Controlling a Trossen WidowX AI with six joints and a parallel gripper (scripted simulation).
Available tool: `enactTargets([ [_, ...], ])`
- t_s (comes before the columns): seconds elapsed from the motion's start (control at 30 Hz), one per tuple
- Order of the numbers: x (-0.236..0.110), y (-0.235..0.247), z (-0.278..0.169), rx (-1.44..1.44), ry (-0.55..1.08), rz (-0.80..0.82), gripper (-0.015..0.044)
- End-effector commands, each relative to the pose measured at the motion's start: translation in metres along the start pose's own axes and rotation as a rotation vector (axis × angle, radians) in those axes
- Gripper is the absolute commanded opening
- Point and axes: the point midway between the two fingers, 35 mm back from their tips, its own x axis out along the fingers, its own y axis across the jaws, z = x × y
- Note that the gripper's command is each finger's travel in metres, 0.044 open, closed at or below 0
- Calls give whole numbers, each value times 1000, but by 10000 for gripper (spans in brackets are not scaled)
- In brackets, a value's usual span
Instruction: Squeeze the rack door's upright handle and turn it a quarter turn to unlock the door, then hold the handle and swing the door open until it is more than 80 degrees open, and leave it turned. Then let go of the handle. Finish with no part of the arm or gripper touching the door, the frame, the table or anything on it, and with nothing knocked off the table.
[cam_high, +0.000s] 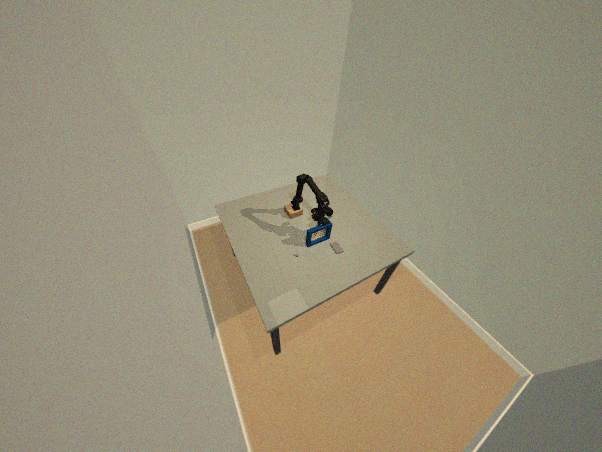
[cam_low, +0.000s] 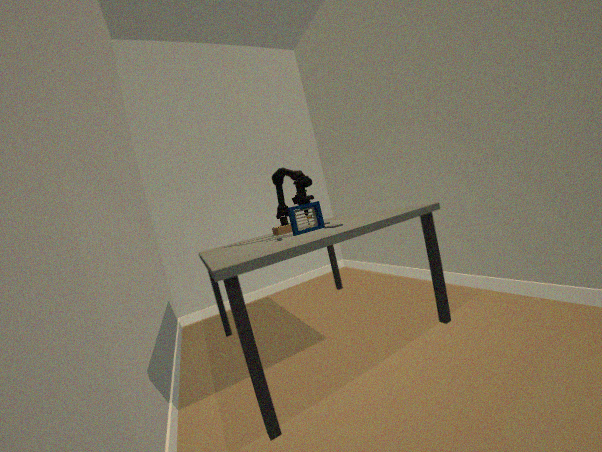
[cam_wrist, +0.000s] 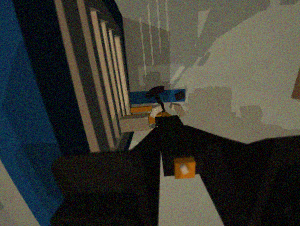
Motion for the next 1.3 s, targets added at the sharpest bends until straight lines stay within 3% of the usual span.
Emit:
enactTargets([
  [0.0, 1, -6, 3, -82, -5, -5, 11],
  [1.27, 1, -60, 46, -734, -5, -11, 11],
])
